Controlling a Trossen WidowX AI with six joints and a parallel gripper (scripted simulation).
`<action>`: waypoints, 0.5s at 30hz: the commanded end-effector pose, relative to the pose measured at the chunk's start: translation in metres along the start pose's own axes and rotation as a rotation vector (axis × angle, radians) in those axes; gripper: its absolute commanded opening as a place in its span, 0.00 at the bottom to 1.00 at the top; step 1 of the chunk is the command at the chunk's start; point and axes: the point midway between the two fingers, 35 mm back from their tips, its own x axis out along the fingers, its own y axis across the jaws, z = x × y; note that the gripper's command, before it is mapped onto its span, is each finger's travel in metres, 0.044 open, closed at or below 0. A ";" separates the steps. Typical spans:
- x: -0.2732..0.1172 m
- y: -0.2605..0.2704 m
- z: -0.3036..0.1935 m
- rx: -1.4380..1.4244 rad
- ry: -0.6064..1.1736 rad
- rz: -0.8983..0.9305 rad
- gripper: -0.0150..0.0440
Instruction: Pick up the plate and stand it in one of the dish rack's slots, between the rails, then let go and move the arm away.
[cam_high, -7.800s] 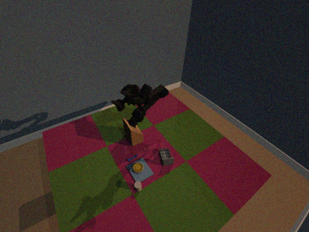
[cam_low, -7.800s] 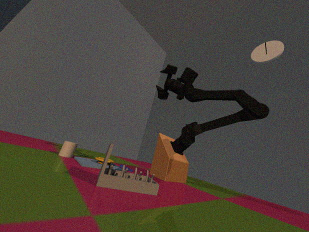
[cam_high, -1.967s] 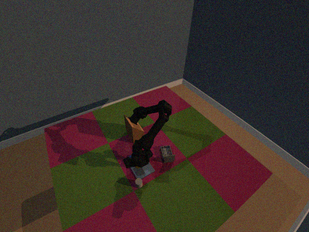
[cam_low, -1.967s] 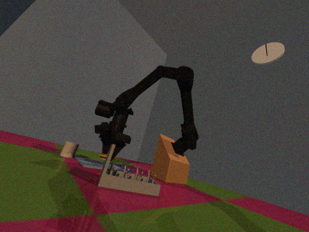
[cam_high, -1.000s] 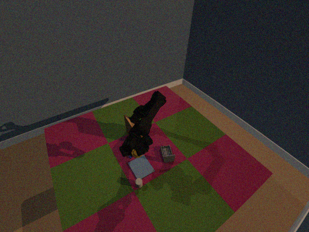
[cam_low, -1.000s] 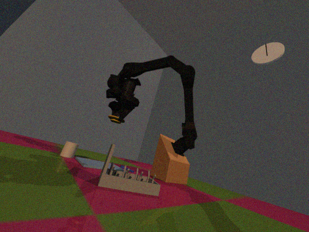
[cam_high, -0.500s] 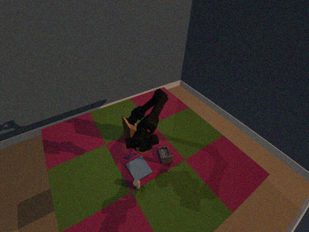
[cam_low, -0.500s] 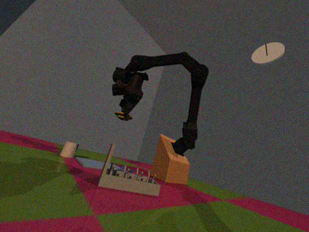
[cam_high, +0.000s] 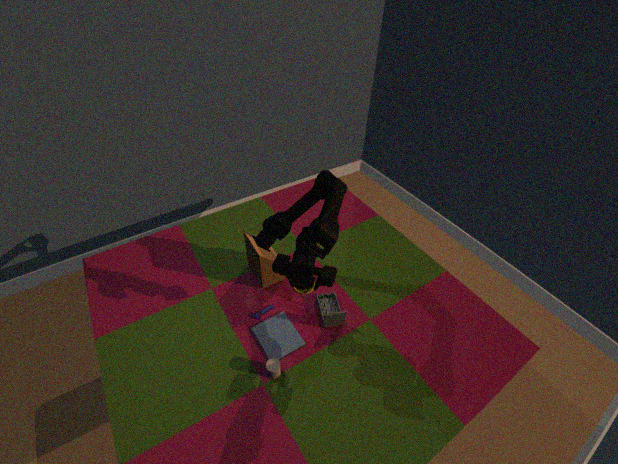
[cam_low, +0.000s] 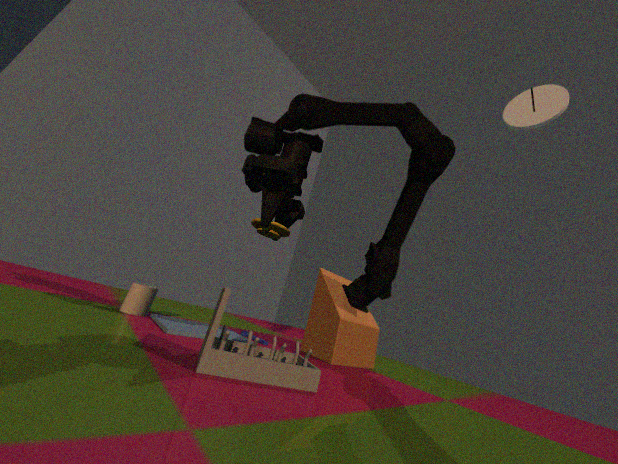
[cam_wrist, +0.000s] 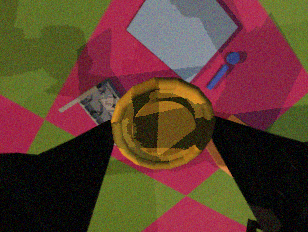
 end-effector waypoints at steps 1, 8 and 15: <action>-0.001 0.010 -0.019 0.148 -0.001 0.006 0.25; 0.000 0.022 -0.049 0.387 0.002 0.007 0.25; 0.002 0.031 -0.080 0.625 0.008 0.009 0.25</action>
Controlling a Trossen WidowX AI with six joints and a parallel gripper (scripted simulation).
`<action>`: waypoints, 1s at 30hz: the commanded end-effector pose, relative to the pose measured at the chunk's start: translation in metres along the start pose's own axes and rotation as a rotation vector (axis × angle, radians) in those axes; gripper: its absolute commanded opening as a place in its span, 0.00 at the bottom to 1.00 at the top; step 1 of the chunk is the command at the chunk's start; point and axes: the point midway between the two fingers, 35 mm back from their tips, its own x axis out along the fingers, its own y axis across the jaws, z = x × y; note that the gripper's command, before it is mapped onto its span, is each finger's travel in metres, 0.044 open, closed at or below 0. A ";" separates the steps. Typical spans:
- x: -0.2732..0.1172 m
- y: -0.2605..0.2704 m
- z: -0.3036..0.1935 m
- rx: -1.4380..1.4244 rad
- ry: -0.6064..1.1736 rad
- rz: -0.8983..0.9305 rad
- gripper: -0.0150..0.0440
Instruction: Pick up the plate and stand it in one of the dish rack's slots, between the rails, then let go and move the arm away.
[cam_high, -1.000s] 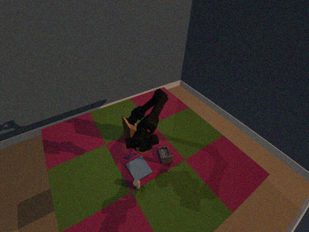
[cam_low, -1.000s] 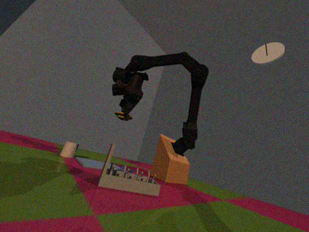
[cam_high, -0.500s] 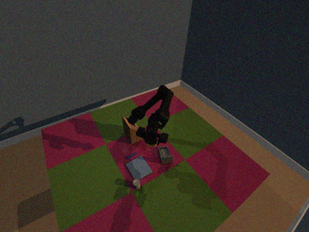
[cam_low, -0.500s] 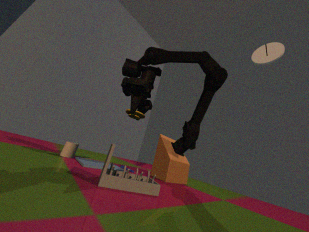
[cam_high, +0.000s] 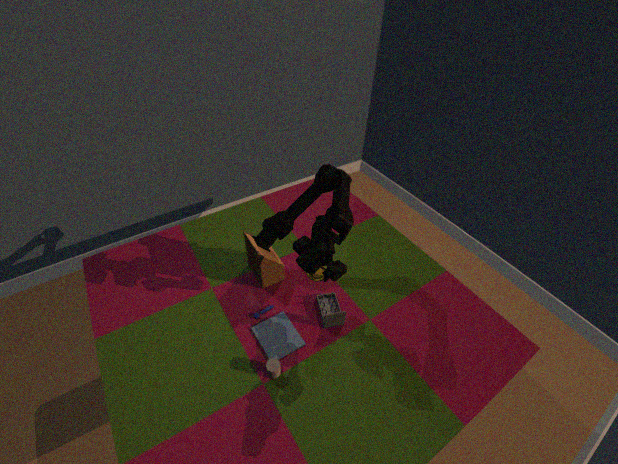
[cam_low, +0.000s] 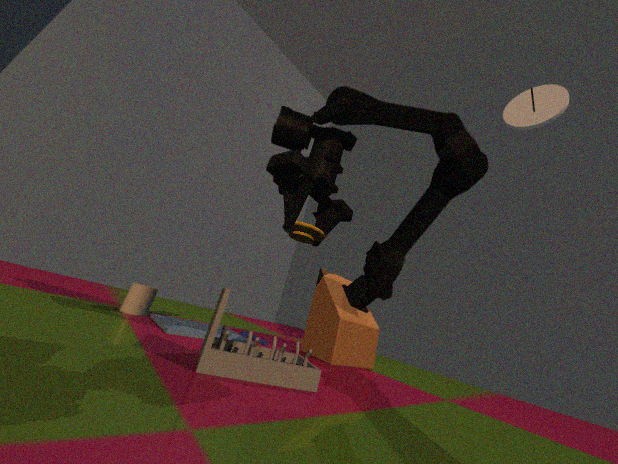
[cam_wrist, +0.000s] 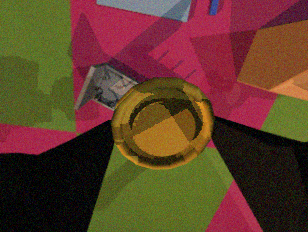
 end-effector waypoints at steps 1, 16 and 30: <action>0.001 -0.005 -0.020 0.147 0.006 0.004 0.25; 0.007 -0.026 -0.070 0.570 0.021 -0.002 0.25; 0.035 -0.039 -0.054 0.461 -0.167 -0.096 0.25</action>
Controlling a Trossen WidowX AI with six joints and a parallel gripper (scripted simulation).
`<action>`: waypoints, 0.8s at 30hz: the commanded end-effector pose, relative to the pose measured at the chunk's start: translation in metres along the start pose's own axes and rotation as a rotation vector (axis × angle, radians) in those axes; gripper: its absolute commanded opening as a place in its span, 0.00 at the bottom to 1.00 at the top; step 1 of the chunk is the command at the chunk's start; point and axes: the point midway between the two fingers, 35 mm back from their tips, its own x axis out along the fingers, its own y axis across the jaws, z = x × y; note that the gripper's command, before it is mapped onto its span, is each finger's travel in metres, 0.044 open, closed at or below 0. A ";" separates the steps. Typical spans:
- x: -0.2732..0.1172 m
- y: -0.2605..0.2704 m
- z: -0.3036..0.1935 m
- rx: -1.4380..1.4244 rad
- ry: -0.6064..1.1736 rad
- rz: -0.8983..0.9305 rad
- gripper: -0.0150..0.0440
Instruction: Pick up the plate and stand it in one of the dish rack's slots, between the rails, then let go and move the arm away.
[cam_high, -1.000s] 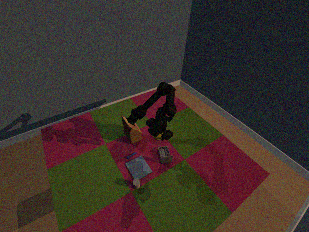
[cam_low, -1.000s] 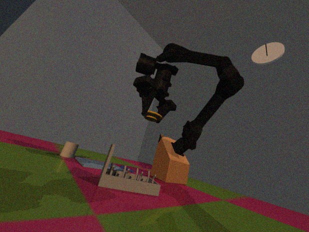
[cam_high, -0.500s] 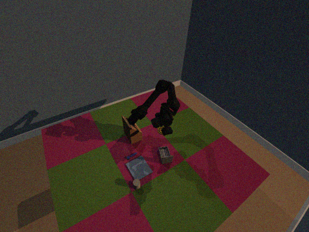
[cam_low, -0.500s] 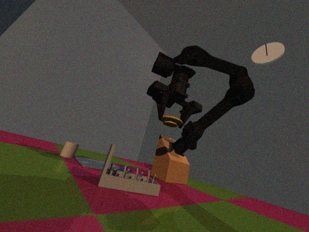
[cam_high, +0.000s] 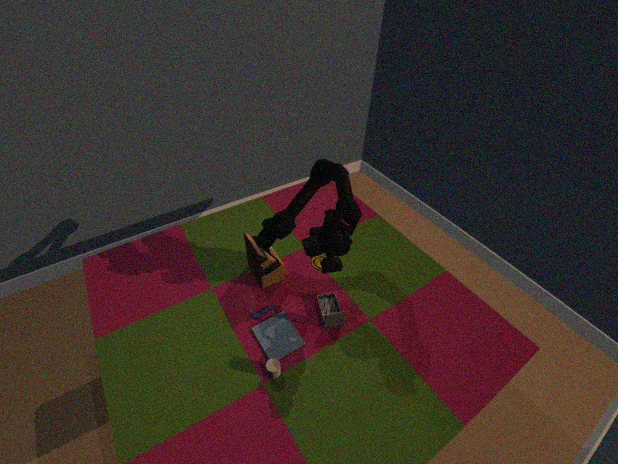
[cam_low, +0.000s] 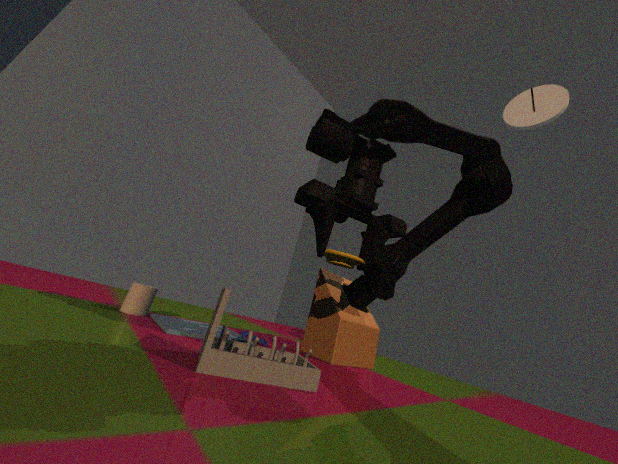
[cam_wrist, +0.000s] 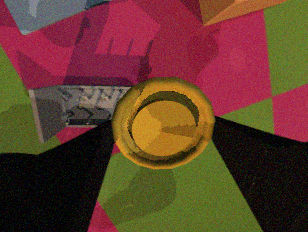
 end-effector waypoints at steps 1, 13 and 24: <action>0.012 -0.001 0.008 -0.047 -0.098 -0.009 0.25; 0.044 0.002 0.030 -0.206 -0.375 -0.009 0.25; 0.064 0.009 0.043 -0.356 -0.607 0.043 0.25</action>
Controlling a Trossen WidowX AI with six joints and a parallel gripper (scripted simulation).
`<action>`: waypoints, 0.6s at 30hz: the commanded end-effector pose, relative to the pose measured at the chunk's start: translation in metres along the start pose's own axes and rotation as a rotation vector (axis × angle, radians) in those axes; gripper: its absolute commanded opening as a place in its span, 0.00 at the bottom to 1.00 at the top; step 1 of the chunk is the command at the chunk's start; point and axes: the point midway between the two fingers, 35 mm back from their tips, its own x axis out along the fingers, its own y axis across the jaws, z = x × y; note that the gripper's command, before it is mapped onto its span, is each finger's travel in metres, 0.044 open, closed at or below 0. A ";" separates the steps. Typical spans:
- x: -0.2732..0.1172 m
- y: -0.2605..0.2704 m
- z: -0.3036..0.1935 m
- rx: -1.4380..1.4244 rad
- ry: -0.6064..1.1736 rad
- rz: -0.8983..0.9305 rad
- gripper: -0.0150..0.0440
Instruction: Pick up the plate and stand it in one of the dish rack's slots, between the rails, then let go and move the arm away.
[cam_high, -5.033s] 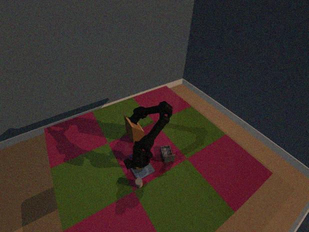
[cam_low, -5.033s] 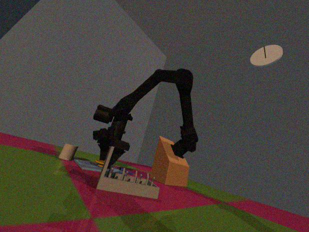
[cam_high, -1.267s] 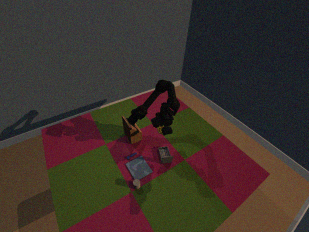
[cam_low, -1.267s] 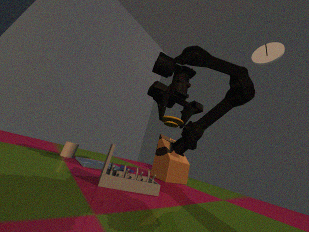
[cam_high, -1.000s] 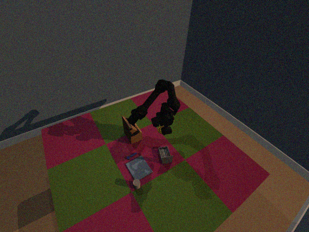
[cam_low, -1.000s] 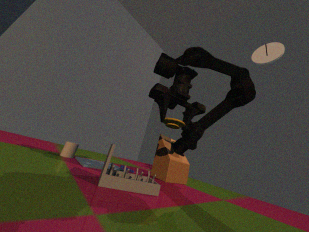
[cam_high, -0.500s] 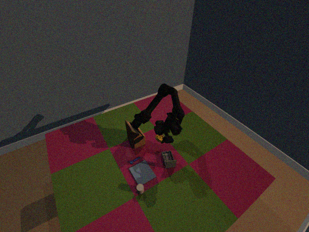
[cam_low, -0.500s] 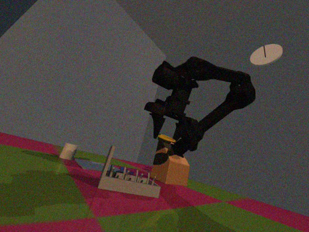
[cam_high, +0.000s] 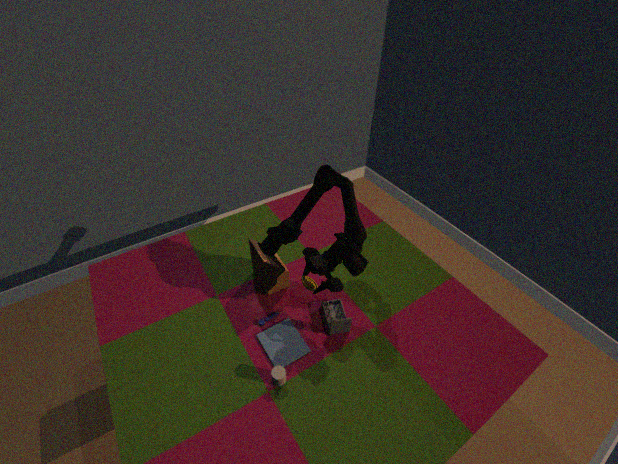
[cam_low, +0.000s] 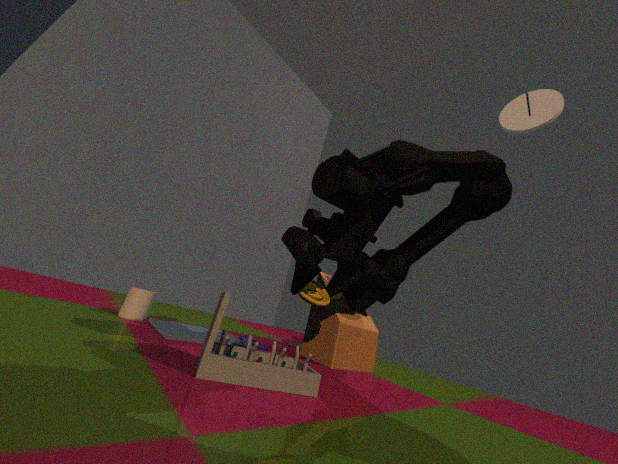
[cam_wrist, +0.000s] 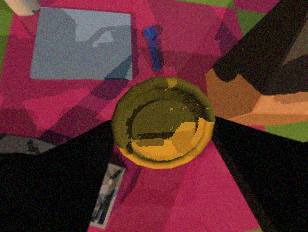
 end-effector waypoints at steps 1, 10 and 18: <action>0.008 0.003 0.002 -0.048 -0.095 0.033 0.25; 0.020 0.010 -0.001 -0.155 -0.266 0.116 0.25; 0.026 0.017 -0.006 -0.244 -0.400 0.212 0.25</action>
